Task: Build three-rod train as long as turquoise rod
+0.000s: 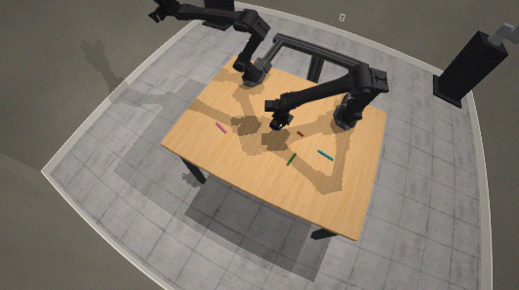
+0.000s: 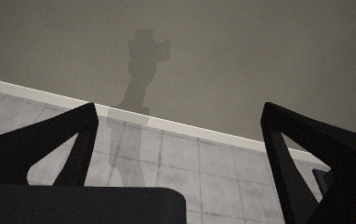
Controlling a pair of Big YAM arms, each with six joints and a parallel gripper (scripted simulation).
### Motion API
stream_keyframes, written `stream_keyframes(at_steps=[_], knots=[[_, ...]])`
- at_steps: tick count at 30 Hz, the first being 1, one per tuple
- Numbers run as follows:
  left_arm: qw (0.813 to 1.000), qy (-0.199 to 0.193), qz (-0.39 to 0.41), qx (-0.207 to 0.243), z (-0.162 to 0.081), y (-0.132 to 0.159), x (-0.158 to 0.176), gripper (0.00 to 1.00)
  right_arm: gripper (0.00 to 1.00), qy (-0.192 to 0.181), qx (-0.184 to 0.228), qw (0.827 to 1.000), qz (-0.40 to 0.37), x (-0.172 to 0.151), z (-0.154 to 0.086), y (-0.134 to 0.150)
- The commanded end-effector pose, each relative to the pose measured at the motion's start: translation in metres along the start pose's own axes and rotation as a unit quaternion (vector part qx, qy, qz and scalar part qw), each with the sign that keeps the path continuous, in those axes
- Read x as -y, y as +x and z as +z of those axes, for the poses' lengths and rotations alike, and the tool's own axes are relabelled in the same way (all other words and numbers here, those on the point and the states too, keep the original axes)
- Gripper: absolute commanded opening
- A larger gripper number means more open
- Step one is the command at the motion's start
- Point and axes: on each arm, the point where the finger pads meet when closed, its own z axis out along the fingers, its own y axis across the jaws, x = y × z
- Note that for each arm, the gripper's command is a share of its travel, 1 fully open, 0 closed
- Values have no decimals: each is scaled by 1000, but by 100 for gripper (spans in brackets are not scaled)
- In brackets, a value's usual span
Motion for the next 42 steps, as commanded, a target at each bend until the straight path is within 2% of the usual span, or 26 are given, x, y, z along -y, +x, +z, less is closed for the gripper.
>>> stream_keyframes(at_steps=[1, 11, 42], knots=[[1000, -2, -3, 0, 11, -6, 1, 23, 100, 12, 44, 999, 6, 10, 3, -46], [1000, -7, 0, -3, 22, -2, -4, 23, 100, 12, 44, 999, 6, 10, 3, -46], [1000, -7, -2, -4, 22, -1, -5, 23, 100, 12, 44, 999, 6, 10, 3, -46]])
